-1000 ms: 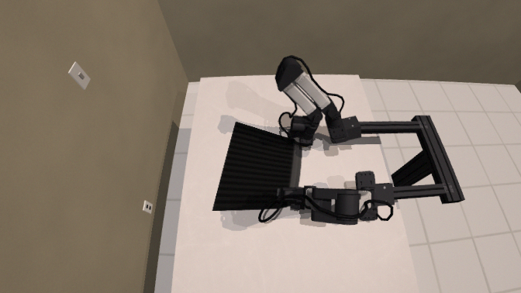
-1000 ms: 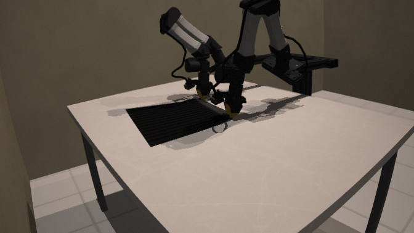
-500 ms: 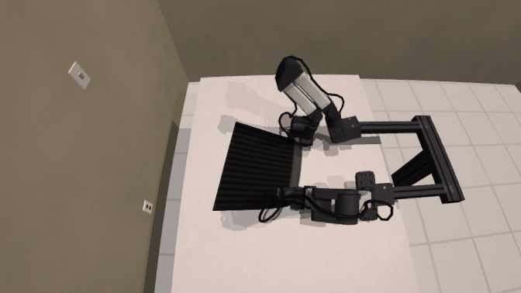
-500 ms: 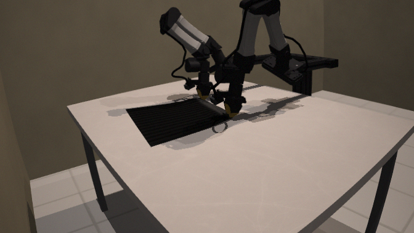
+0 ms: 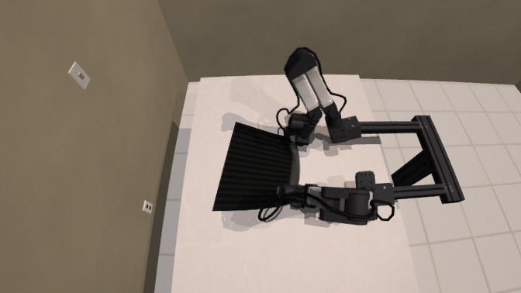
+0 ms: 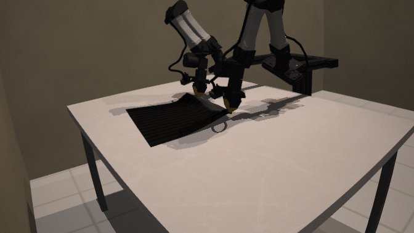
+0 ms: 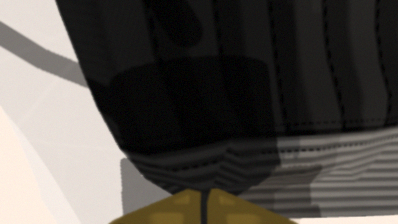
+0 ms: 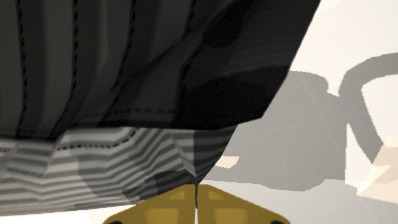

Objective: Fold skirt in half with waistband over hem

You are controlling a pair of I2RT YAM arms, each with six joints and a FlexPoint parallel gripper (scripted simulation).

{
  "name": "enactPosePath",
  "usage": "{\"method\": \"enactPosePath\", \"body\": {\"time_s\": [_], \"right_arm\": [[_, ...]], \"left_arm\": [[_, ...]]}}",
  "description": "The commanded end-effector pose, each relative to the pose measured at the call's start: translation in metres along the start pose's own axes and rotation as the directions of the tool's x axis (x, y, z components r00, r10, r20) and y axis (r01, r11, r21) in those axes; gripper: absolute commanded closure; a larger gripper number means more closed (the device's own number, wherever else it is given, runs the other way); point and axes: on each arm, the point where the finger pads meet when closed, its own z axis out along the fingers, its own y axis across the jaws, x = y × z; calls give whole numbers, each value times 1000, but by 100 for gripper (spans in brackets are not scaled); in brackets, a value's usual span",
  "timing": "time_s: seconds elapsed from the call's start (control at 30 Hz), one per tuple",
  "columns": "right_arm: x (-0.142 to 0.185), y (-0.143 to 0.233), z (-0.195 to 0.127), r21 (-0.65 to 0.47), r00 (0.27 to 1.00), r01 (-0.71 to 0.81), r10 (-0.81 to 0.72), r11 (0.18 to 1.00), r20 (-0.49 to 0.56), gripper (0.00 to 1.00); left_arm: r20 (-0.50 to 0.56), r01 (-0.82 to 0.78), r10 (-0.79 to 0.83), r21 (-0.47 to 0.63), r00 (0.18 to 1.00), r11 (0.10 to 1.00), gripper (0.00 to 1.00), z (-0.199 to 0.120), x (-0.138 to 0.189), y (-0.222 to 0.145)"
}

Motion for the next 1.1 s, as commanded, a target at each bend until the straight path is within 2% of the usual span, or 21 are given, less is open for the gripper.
{"method": "enactPosePath", "body": {"time_s": [0.0,0.1,0.27,0.7,0.73,0.8,0.83,0.9,0.93,1.0,1.07], "right_arm": [[2,-4,-20,32,999,-3,4,999,-32,98],[-1,-3,-27,32,999,-4,5,999,-31,98],[-1,-3,-27,32,999,-4,5,999,-31,98],[4,-4,-26,30,999,-1,2,1000,-43,98],[-18,-2,-45,31,1000,-5,6,1000,-29,98],[-22,-1,-48,30,1000,-6,7,1000,-28,98],[-42,0,-62,30,1000,-7,7,1000,-27,98],[-47,0,-65,30,1000,-7,8,1000,-26,98],[-69,1,-74,29,1000,-7,8,1000,-24,98],[-69,1,-74,29,1000,-7,8,1000,-24,98],[-70,1,-73,35,999,3,-2,999,-45,98]], "left_arm": [[3,8,-8,-37,1000,999,98,-20,-7,5],[7,9,-9,-37,1000,999,98,-28,-11,4],[-31,14,-15,-42,999,999,98,-21,1,7],[-14,7,-7,-32,1000,999,98,-22,-2,4],[9,10,-10,-37,1000,999,98,-46,-27,3],[9,10,-10,-36,1000,999,98,-50,-30,3],[11,11,-11,-36,1000,999,98,-64,-50,1],[12,11,-11,-36,1000,999,98,-67,-54,1],[-26,-4,3,-34,1000,999,98,-67,-67,-4],[-26,-4,3,-34,1000,999,98,-67,-67,-4],[-26,-5,4,-34,1000,999,98,-74,-101,-5]]}}
